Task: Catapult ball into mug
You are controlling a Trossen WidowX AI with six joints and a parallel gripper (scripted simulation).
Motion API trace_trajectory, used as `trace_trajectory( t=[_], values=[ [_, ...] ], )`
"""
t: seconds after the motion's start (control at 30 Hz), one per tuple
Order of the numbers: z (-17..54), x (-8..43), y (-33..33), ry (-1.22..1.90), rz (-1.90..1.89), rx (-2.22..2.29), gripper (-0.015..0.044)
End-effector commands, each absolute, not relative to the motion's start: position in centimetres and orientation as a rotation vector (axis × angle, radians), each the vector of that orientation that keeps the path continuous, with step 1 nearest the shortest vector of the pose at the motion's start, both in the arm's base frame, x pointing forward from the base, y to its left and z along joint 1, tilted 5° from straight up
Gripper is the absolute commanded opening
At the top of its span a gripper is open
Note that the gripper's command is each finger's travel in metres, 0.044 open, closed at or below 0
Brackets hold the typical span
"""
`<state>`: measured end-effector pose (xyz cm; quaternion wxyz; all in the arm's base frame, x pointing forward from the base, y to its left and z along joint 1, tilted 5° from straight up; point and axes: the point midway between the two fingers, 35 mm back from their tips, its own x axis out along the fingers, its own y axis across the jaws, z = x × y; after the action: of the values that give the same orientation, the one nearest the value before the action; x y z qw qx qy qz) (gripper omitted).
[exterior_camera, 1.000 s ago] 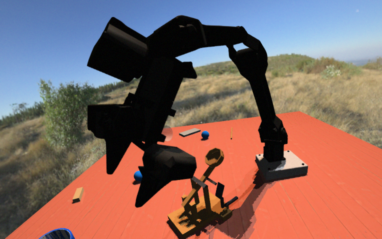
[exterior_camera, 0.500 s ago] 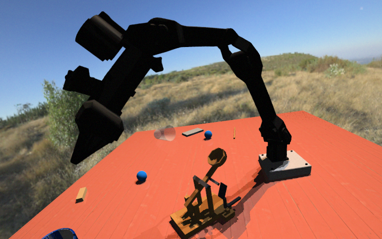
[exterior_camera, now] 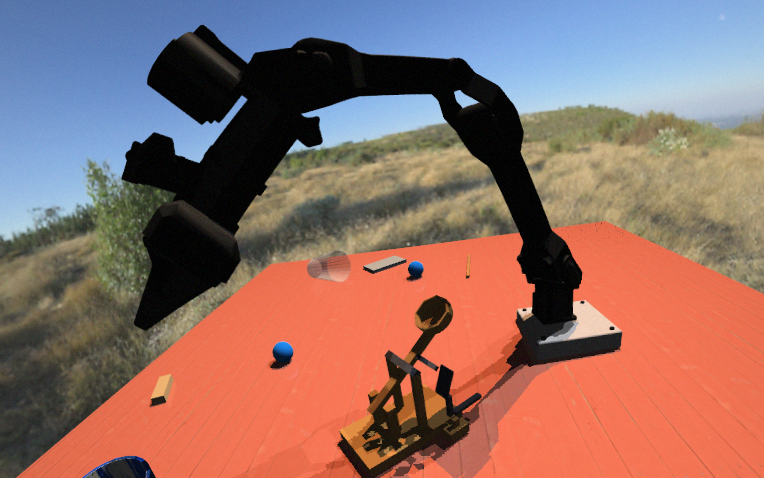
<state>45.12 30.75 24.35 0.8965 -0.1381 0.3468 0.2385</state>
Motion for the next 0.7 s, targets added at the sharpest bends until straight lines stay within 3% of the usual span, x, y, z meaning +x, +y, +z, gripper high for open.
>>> trace_trajectory(
  t=[0.0,0.67],
  values=[
    [24.17,45.18,30.85,0.722,0.496,-0.281,0.044],
    [24.35,45.14,30.76,0.718,0.494,-0.286,0.044]
  ],
)
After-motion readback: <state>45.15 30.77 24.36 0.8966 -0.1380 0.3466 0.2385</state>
